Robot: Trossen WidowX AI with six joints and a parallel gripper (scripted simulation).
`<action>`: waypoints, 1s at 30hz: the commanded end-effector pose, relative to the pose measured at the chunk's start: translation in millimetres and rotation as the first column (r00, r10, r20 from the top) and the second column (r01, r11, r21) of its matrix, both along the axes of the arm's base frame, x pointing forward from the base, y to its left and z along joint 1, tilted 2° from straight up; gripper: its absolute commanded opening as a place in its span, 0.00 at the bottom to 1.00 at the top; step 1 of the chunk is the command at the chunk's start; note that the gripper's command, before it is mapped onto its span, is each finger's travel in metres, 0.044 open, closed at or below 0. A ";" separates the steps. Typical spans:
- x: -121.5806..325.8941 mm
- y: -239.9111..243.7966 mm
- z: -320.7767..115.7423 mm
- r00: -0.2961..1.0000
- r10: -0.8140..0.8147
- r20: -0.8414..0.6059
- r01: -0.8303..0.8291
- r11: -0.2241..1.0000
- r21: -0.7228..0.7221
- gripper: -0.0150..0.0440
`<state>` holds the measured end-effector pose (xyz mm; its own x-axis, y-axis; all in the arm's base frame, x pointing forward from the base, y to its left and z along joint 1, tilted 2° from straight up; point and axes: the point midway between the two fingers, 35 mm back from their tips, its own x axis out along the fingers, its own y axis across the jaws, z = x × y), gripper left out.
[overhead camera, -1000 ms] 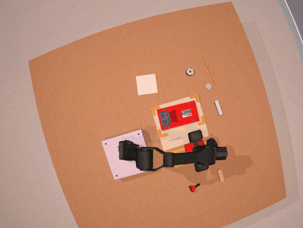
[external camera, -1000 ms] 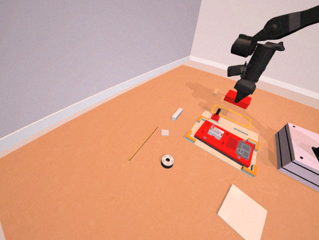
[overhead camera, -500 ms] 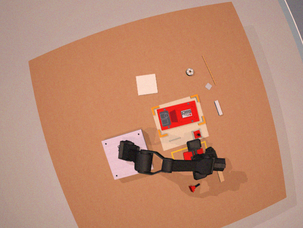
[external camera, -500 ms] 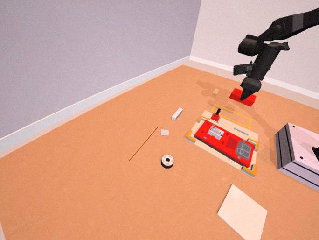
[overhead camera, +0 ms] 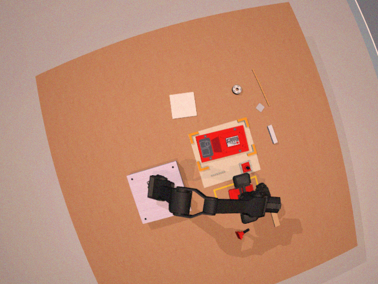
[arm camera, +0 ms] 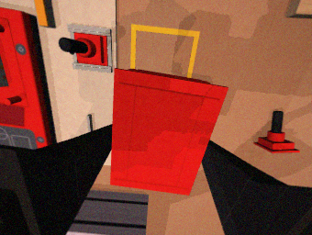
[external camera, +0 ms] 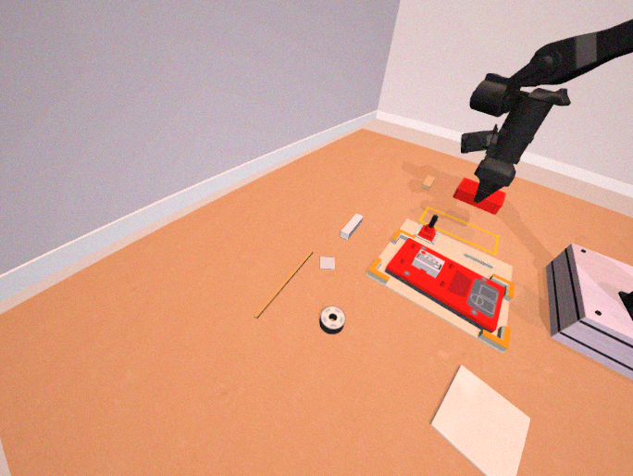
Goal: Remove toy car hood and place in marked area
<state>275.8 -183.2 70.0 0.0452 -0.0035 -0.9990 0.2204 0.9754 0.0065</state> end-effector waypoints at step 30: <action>2.7 -0.1 -20.9 1.000 0.005 0.004 -0.005 1.000 0.004 0.25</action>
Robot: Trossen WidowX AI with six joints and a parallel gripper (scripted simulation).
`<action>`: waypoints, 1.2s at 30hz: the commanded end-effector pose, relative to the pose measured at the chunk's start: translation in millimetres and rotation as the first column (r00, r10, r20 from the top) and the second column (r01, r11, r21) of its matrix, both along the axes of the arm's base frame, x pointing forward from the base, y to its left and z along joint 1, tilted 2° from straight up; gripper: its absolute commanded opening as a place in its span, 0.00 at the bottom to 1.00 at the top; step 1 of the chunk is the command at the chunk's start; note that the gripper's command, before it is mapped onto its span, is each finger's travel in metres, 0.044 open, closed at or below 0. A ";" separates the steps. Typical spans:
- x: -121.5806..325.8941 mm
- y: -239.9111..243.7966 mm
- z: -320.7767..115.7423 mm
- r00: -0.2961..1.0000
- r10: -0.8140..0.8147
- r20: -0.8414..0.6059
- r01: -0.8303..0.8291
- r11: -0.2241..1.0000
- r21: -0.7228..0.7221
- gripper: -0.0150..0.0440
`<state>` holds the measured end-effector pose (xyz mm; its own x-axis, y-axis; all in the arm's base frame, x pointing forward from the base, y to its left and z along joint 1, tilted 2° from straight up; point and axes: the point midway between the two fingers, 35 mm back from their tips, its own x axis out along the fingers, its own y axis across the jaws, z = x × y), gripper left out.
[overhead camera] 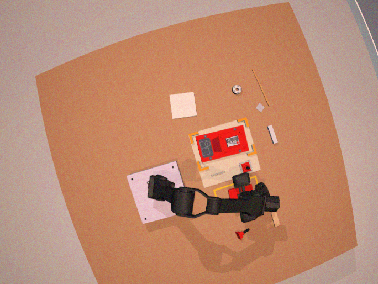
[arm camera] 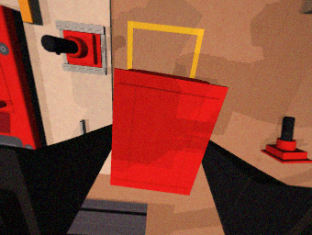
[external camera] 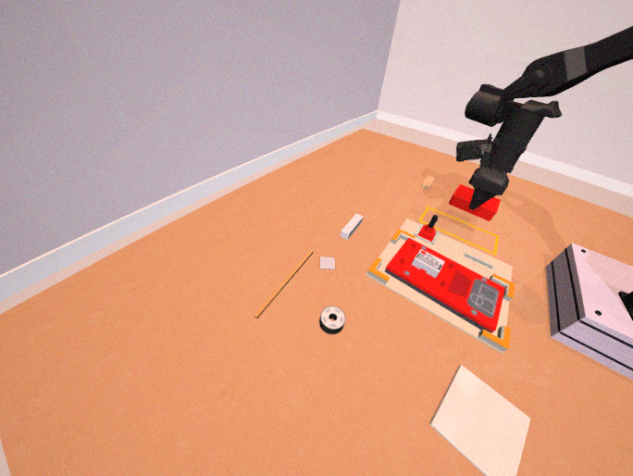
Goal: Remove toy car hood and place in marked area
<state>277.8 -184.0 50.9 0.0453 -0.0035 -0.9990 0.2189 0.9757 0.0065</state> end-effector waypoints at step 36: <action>1.6 0.8 -24.7 1.000 0.004 0.004 -0.004 1.000 0.004 0.25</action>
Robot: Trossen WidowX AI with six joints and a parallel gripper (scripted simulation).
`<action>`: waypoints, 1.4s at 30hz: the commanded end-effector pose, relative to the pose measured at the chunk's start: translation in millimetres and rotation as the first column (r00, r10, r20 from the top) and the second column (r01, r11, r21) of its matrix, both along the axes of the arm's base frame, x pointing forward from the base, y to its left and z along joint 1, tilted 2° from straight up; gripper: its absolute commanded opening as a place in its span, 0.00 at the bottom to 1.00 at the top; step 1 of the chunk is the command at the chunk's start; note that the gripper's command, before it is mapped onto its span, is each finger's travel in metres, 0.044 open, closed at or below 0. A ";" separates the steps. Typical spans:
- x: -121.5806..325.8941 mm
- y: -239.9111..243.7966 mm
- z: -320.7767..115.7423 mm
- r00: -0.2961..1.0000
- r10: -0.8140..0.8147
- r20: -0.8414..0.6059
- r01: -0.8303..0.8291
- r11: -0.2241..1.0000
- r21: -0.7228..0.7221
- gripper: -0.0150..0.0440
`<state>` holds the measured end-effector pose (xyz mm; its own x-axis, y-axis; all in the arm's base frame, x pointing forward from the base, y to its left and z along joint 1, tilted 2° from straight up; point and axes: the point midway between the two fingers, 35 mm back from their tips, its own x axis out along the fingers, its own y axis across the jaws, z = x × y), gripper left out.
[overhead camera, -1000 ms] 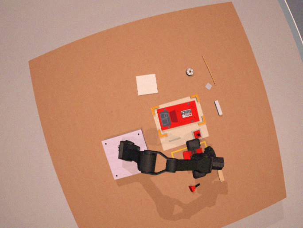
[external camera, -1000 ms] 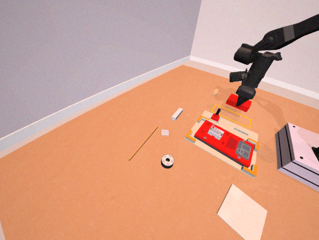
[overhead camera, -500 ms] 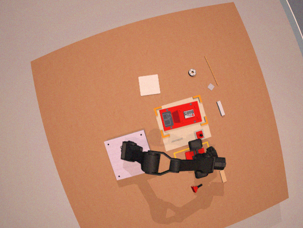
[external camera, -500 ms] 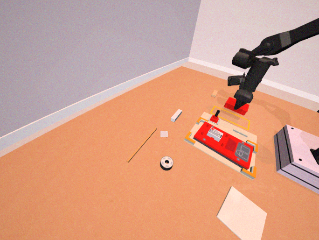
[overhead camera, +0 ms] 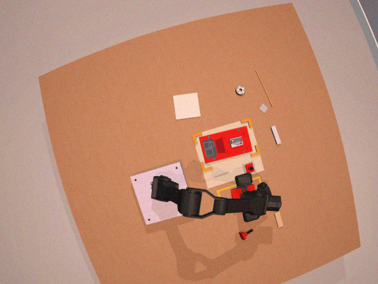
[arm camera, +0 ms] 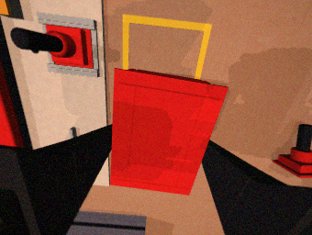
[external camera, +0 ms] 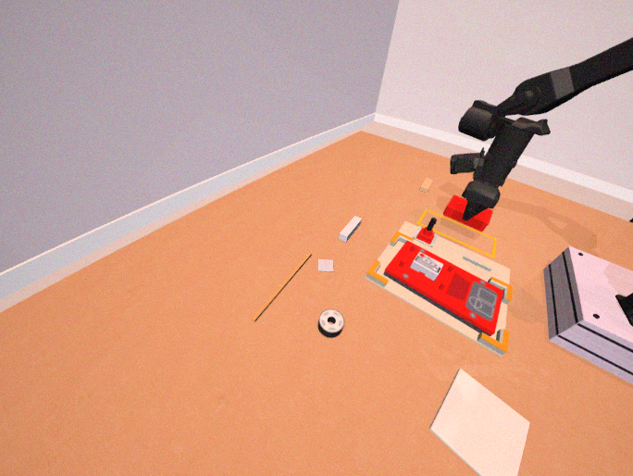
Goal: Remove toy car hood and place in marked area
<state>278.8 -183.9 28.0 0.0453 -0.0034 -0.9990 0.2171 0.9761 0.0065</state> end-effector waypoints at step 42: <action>-0.2 2.1 -26.7 1.000 0.002 0.003 -0.002 1.000 0.005 0.25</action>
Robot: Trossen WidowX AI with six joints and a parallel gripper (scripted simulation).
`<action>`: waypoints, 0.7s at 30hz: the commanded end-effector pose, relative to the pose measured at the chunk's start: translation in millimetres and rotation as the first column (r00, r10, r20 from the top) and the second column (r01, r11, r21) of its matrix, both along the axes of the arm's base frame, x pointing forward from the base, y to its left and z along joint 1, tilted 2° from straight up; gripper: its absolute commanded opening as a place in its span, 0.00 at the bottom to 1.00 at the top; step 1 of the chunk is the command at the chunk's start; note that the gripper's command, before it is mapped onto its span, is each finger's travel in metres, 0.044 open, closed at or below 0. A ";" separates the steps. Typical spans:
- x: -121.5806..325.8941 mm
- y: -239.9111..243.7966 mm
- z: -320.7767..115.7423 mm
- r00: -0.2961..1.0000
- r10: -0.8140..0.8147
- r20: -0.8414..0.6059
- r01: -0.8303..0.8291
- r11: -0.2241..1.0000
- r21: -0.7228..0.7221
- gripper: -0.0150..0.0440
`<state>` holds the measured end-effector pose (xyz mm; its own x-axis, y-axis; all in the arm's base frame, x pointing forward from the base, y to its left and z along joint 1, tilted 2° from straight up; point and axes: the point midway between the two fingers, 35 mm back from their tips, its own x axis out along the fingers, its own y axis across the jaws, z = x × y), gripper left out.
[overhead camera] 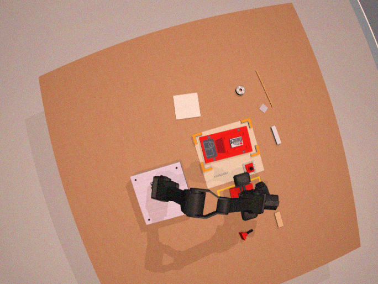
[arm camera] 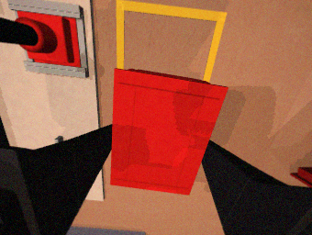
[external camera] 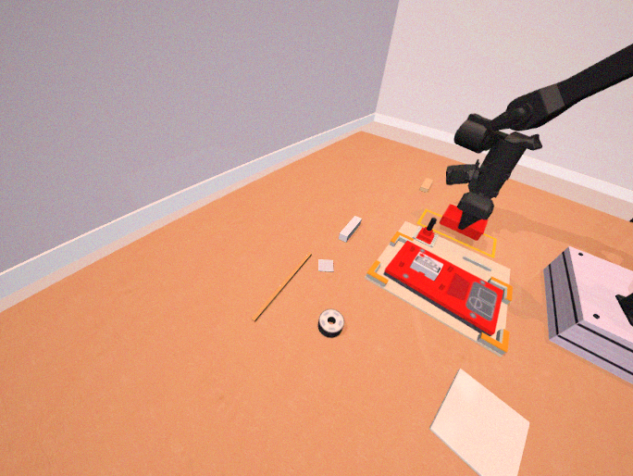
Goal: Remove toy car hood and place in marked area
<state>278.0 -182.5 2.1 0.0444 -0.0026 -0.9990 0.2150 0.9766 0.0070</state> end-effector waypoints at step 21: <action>1.3 0.5 -11.3 1.000 0.000 0.004 0.000 1.000 0.004 0.25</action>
